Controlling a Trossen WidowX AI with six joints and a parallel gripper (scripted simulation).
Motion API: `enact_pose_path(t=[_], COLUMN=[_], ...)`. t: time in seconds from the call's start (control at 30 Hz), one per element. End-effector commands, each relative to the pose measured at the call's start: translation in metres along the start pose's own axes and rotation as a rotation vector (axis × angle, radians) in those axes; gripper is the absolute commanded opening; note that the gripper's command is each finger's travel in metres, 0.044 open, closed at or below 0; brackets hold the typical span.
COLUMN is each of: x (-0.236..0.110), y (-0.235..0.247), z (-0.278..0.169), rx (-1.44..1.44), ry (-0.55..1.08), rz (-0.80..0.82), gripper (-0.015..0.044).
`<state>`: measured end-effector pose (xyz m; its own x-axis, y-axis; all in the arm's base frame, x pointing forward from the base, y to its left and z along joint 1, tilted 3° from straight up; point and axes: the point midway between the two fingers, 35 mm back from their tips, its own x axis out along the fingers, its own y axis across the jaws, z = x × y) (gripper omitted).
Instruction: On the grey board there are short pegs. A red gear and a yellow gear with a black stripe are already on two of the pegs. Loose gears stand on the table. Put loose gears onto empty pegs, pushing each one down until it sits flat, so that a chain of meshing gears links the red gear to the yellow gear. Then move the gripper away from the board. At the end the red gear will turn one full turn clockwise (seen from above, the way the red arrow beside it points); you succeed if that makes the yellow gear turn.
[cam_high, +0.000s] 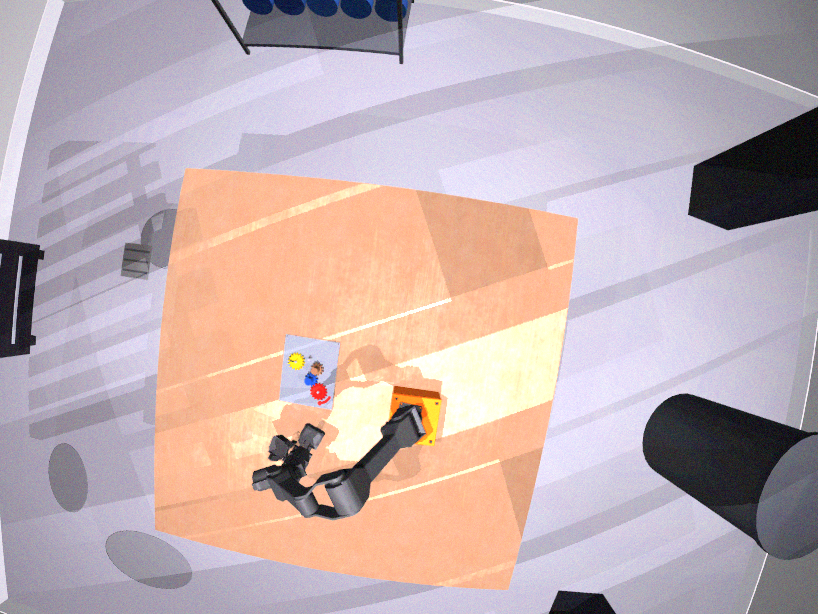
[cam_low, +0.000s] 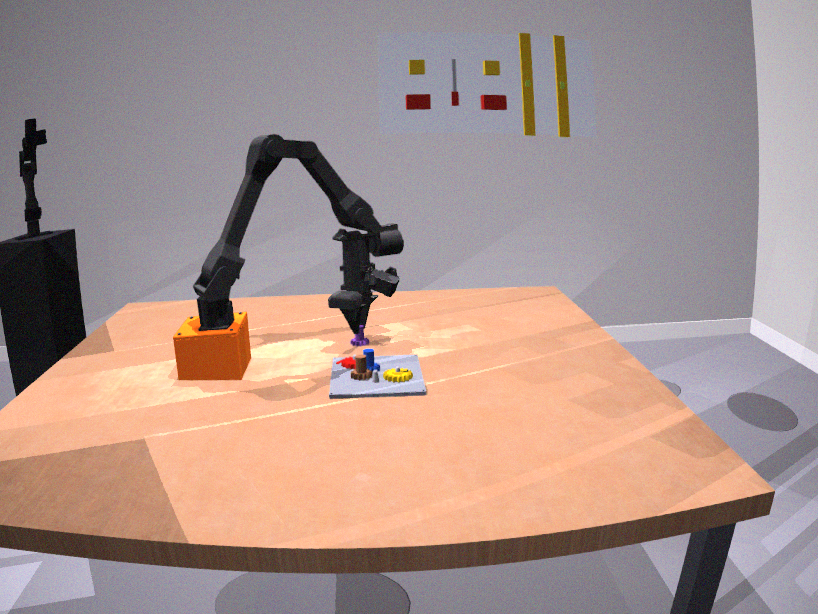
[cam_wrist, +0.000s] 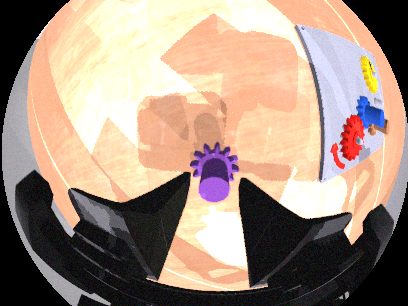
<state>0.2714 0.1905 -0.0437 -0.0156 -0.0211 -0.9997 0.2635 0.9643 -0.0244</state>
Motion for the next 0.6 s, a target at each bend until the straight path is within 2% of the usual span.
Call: enact_pose_path(t=[0.0,0.23,0.27,0.57], x=[0.0,0.0,0.0,-0.011], y=[0.001,0.001,0.001,-0.004], z=[-0.001,-0.001,-0.001,0.004], rx=[0.007,0.007,0.007,0.006], ry=[0.004,0.004,0.004,-0.028], rz=[0.004,0.004,0.004,-0.028], gripper=[0.0072,0.0026,0.0,0.0])
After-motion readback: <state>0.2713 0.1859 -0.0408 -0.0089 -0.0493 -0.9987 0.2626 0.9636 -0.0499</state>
